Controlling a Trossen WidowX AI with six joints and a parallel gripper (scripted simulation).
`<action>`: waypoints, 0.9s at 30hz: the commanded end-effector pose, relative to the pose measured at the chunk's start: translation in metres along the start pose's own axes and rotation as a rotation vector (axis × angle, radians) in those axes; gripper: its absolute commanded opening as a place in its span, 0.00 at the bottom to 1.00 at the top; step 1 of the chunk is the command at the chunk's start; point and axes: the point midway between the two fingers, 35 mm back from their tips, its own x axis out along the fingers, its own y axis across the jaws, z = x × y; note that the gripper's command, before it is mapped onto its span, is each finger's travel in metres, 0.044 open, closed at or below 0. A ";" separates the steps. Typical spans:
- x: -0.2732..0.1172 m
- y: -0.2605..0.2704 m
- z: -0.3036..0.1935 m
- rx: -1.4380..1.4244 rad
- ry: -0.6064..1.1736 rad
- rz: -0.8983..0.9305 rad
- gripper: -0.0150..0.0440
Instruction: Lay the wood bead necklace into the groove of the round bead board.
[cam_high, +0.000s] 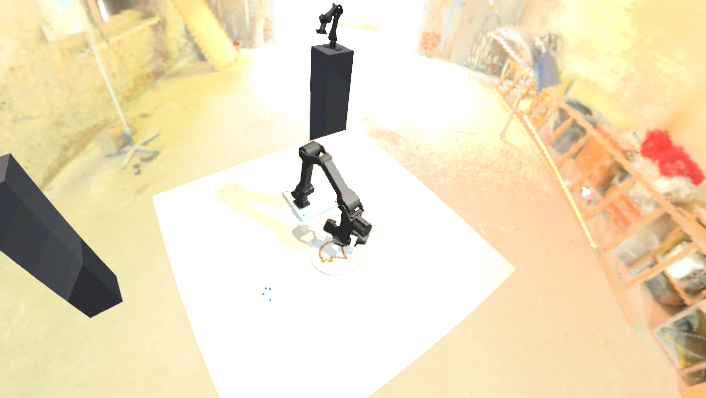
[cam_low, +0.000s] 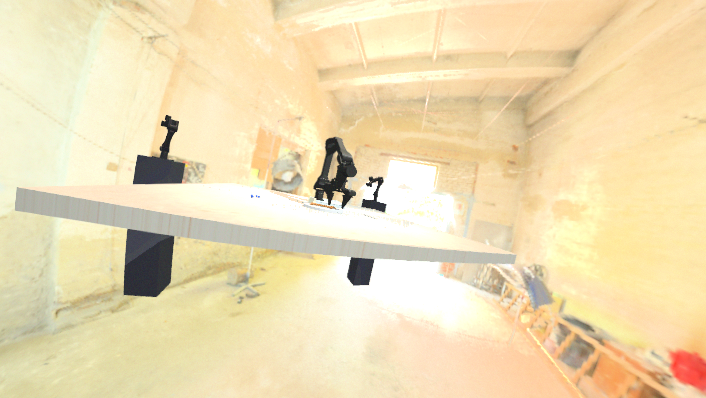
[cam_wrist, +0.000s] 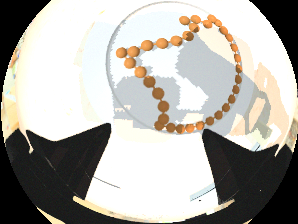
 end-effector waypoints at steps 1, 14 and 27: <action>-0.001 0.001 0.001 0.006 -0.003 0.001 1.00; -0.008 -0.008 0.026 -0.160 -0.004 0.000 0.78; -0.034 -0.058 0.107 -0.750 -0.010 -0.008 0.46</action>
